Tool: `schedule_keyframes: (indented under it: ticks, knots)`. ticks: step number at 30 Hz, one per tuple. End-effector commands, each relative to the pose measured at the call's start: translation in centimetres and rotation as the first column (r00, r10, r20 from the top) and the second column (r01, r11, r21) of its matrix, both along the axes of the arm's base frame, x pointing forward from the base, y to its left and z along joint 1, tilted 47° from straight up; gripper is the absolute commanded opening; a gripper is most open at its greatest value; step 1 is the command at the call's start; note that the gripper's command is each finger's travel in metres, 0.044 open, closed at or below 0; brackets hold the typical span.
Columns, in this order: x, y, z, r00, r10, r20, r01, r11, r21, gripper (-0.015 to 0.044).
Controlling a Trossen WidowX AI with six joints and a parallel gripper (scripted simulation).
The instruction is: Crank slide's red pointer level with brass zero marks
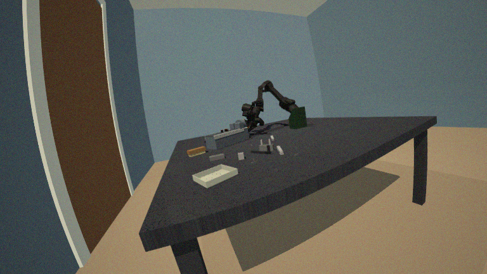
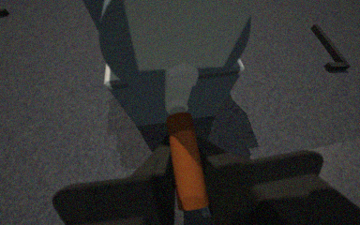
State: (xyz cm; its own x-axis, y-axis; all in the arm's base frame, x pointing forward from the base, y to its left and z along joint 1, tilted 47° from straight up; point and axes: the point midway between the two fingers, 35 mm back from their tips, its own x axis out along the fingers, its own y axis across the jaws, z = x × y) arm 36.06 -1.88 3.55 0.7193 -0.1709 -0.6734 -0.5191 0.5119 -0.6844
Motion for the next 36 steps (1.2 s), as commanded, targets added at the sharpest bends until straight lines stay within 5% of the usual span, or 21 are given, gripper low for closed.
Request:
schedule_keyframes:
  ticks: [1, 36]
  knots:
    - [-0.5, 0.5, -0.6, 1.000, 0.014, -0.020, -0.014, 1.000, 0.006, 0.0000]
    - [-1.6, 2.3, -0.6, 1.000, 0.014, -0.020, -0.014, 1.000, 0.007, 0.0000]
